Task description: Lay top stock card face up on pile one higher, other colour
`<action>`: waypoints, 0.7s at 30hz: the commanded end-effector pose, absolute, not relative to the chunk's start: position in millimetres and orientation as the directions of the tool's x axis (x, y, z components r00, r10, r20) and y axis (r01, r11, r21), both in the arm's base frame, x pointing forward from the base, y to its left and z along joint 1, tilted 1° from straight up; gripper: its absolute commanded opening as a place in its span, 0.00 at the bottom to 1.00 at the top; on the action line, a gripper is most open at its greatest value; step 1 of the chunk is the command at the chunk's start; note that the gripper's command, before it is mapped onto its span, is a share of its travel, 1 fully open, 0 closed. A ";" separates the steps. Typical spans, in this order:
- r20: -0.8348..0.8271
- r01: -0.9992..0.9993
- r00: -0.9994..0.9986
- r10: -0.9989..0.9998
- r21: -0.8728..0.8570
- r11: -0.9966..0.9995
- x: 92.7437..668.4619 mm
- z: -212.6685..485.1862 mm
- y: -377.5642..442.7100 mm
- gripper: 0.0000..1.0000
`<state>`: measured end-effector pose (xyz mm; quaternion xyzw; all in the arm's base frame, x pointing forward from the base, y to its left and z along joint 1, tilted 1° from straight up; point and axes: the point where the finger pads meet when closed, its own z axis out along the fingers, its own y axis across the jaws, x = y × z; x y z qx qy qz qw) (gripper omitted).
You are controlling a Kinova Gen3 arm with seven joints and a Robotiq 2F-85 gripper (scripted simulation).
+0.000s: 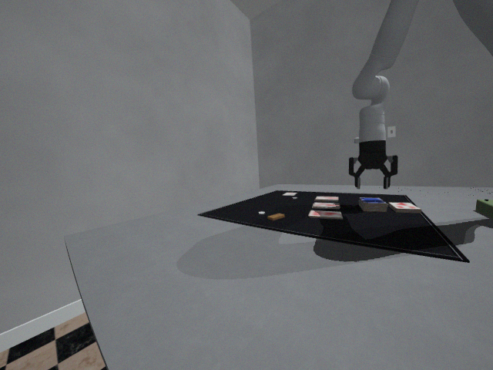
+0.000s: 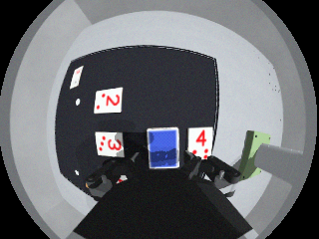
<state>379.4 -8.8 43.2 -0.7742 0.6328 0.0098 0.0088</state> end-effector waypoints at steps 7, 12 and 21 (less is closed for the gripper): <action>-0.024 -0.981 0.194 -0.981 0.003 -0.194 378.3 28.2 -10.7 0.85; -0.024 -0.981 0.194 -0.981 0.003 -0.194 378.3 23.5 -10.5 0.85; -0.024 -0.981 0.194 -0.981 0.003 -0.194 378.3 22.1 -10.4 0.85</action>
